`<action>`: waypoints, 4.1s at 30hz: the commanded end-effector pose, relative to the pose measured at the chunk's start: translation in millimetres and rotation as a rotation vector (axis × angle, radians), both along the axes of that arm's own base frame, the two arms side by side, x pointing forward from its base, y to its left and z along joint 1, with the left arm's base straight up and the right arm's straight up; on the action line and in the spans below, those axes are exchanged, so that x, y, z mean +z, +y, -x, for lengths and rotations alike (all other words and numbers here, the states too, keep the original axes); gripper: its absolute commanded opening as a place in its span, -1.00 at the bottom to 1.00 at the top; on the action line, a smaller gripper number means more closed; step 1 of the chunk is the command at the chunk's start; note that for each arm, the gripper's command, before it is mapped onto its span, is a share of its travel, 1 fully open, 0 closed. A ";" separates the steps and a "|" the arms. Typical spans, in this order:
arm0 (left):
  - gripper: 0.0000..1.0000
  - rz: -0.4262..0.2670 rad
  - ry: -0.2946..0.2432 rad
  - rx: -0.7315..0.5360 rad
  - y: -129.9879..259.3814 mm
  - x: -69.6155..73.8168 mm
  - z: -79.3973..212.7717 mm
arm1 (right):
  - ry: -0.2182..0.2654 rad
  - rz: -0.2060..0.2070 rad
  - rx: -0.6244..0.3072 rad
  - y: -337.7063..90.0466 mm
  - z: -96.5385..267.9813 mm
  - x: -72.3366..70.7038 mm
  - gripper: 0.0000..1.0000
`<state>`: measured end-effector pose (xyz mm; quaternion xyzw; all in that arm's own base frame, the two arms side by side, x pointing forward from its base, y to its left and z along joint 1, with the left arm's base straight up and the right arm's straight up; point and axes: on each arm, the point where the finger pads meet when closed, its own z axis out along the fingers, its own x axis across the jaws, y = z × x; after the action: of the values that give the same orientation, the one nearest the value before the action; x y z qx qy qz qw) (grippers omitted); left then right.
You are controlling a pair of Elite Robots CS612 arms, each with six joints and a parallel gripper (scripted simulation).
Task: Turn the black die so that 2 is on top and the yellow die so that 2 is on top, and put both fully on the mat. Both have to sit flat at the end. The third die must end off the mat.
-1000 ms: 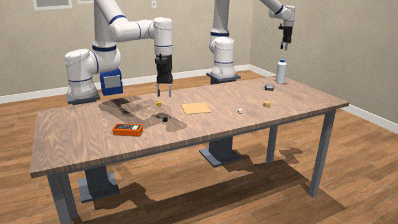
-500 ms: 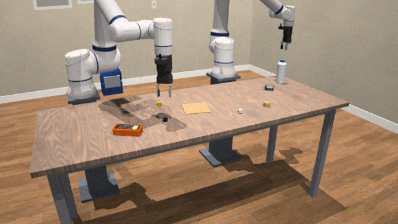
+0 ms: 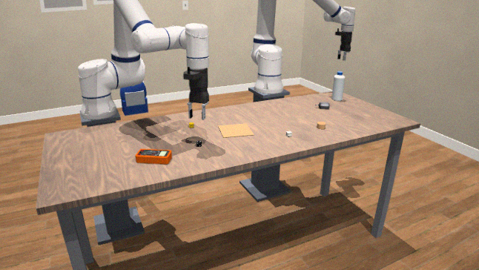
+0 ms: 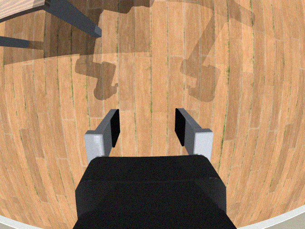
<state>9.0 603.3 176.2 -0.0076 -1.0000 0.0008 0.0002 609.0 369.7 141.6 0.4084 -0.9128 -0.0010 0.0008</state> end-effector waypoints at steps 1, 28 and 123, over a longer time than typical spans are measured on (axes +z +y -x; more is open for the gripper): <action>1.00 -0.002 0.000 0.000 0.6 0.8 -0.2 | -0.002 0.001 -0.161 -1.4 -1.4 -4.2 1.00; 1.00 -0.002 0.000 0.000 0.6 0.8 -0.2 | -0.002 0.002 -0.886 -2.3 -0.4 -28.6 1.00; 1.00 -0.002 0.000 0.000 0.6 0.8 -0.2 | -0.001 0.002 -1.329 3.5 1.3 -88.0 0.40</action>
<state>9.0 603.3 176.2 -0.0076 -1.0000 0.0008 0.0002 607.0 372.9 58.0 -0.2412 -0.9705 0.0005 0.0007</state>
